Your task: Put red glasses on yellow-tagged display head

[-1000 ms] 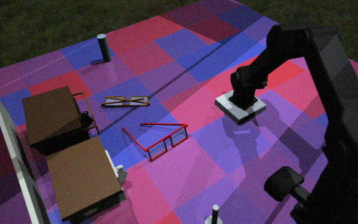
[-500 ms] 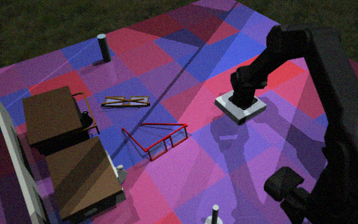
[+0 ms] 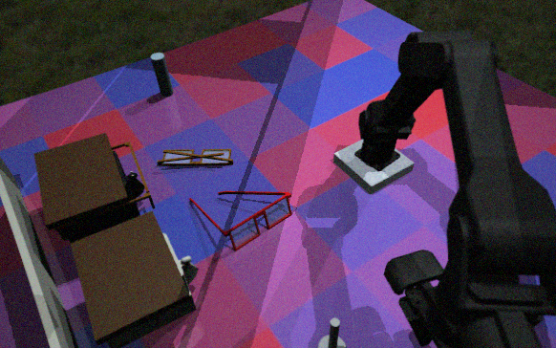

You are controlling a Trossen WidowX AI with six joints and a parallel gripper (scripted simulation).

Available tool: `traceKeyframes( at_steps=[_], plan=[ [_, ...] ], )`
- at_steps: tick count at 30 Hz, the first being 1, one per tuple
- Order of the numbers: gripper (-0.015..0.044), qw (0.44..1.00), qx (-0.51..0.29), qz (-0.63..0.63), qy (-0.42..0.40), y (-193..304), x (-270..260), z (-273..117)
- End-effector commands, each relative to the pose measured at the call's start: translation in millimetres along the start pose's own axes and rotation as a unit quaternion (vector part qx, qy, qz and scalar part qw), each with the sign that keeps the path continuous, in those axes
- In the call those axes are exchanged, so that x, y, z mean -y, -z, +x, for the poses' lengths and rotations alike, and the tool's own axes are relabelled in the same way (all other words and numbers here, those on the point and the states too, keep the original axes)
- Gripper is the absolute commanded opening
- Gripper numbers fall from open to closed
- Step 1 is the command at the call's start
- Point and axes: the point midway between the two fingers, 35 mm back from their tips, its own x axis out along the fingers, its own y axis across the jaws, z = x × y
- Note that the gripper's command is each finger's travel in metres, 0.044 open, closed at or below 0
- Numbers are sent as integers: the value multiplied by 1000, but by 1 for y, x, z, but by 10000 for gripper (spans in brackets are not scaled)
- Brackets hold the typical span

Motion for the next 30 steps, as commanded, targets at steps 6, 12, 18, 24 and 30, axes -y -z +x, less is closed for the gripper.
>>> traceKeyframes(
  at_steps=[6, 12, 18, 24, 30],
  plan=[
    [200, 923, -15, 384, 36, 91, -60, -23],
    [200, 773, -12, 634, 30, 136, -129, -20],
    [200, 561, -11, 828, 19, 160, -201, -12],
    [200, 327, -11, 945, 10, 167, -267, -4],
    [200, 173, -11, 985, 4, 164, -306, 2]
  ],
)
